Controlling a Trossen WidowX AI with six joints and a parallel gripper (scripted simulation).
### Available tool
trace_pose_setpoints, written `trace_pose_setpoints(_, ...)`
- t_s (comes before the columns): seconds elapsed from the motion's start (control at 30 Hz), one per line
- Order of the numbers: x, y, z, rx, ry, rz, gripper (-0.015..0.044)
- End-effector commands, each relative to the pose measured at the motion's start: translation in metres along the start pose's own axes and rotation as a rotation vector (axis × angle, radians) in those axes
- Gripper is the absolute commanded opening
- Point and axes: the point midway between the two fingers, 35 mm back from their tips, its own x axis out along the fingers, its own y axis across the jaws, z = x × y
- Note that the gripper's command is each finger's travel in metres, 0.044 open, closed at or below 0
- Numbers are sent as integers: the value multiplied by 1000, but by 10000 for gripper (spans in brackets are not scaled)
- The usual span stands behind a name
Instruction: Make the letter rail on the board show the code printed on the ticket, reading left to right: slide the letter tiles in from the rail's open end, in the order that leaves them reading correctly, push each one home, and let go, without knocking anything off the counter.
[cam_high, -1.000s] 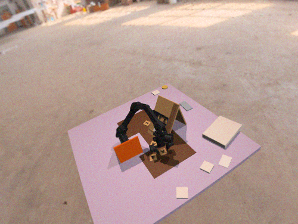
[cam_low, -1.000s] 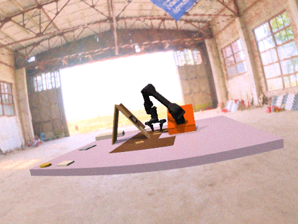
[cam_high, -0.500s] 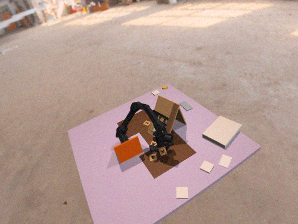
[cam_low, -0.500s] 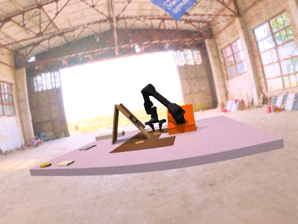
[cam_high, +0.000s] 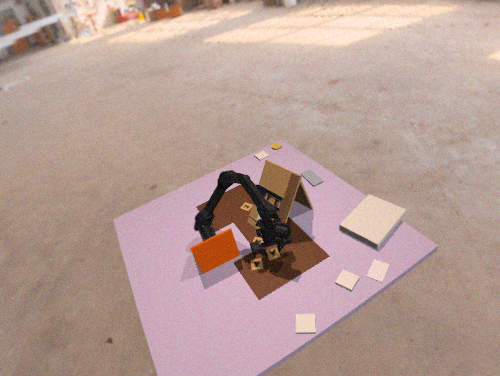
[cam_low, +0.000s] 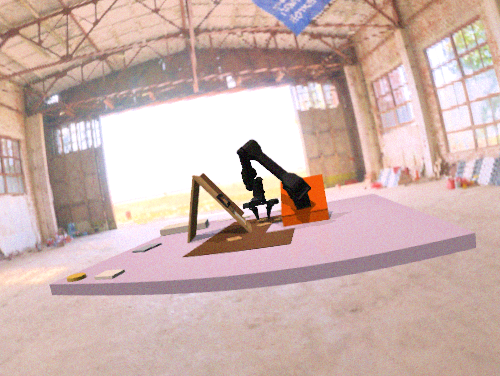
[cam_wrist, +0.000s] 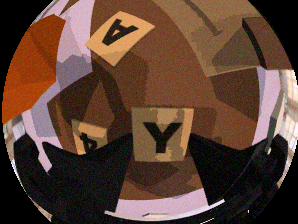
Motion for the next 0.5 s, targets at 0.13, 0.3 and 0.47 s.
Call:
trace_pose_setpoints(0.13, -7, 0, 0, -4, 3, 3, 0)
trace_pose_setpoints(0.3, -10, 0, 0, -4, 3, 3, 0)
trace_pose_setpoints(0.47, -14, -1, 0, -4, 3, 3, 0)
